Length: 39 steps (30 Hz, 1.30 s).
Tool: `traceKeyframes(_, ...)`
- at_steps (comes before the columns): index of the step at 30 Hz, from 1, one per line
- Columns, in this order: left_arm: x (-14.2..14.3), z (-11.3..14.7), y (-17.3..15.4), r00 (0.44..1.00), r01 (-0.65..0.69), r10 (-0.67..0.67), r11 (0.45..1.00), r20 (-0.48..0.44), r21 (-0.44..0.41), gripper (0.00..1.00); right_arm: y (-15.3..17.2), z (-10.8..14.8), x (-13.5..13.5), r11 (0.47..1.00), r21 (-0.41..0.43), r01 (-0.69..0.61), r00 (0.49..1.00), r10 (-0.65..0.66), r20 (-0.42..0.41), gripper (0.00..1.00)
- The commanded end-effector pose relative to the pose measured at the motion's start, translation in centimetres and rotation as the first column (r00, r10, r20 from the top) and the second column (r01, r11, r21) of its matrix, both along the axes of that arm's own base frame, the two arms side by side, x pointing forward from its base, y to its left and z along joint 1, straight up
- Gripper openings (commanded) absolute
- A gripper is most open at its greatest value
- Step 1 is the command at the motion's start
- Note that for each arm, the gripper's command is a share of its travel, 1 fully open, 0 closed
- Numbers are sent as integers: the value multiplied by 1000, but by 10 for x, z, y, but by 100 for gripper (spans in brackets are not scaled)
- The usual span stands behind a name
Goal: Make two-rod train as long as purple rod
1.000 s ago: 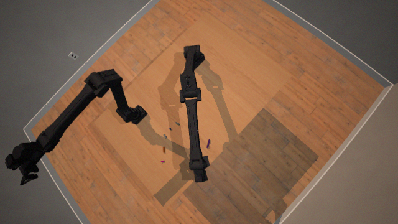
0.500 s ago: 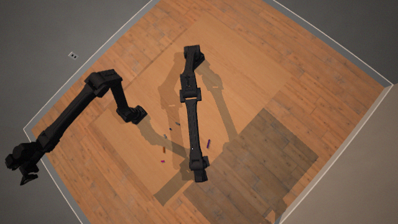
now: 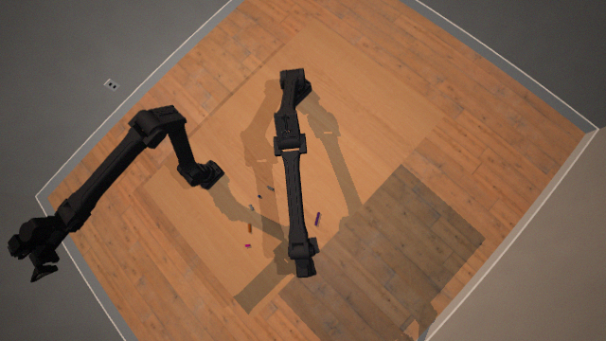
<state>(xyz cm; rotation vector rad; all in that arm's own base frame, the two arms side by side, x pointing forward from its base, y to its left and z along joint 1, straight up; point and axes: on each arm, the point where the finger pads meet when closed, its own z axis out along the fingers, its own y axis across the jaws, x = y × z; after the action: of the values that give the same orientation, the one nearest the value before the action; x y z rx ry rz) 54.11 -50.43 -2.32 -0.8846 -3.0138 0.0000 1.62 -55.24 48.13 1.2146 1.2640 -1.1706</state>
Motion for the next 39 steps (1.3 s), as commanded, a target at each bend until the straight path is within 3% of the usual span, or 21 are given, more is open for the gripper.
traceKeyframes(1, 11, 22, -13, 999, -14, 15, 999, 38, -36, 15, 8, 19, -7, 999, -45, 14, 1000, -14, 10, 100)
traceKeyframes(4, 9, 13, -13, 999, -17, 18, 1000, 26, -24, 15, 8, 19, -7, 999, -45, 14, 1000, -14, 10, 100)
traceKeyframes(9, 11, 30, -16, 999, -20, 22, 999, 43, -41, 15, 8, 19, -7, 999, -45, 14, 1000, -14, 10, 100)
traceKeyframes(39, 11, 30, -16, 999, -20, 22, 999, 43, -41, 15, 8, 19, -7, 999, -45, 14, 1000, -14, 10, 100)
